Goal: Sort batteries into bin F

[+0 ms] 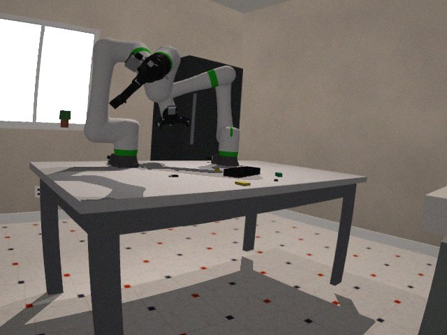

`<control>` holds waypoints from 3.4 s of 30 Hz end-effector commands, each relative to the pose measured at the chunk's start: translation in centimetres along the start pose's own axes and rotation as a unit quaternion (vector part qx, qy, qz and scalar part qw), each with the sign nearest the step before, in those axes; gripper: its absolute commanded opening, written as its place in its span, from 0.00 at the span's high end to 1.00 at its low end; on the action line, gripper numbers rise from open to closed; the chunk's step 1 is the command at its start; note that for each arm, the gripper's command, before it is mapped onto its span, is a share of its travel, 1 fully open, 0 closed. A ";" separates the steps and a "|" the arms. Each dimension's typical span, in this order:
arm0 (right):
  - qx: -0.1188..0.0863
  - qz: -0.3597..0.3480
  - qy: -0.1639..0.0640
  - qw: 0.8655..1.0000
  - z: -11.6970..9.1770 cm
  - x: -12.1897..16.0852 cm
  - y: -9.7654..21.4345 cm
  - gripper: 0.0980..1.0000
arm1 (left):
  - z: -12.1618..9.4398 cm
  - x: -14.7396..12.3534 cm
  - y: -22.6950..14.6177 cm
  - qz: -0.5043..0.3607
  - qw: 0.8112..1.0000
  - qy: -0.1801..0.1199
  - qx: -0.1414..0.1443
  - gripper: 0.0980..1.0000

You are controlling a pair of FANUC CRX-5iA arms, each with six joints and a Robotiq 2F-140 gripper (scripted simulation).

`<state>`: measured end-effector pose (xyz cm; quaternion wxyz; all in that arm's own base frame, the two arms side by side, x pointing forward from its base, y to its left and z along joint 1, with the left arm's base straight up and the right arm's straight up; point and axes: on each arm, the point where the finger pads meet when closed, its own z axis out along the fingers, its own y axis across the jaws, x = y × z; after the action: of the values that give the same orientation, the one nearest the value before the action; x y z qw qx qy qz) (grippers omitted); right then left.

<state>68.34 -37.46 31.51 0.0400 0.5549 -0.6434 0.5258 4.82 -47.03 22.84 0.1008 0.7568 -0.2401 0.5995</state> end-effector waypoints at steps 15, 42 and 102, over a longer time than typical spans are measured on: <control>-0.015 0.028 0.025 0.999 -1.0 3.9 0.5 0.00 | 0.0 0.1 0.0 -0.001 1.000 0.000 0.000 0.00; -0.103 0.141 0.095 0.980 -6.4 16.4 6.3 0.00 | 0.0 0.1 0.0 -0.001 1.000 0.000 0.000 0.00; -0.418 0.307 -0.090 0.850 -33.1 15.7 27.3 0.00 | 0.0 0.1 0.0 -0.001 1.000 0.000 0.000 0.00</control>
<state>24.67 -29.61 38.88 0.0507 0.3014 -0.9400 0.1514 4.82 -47.03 22.84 0.1008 0.7568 -0.2401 0.5995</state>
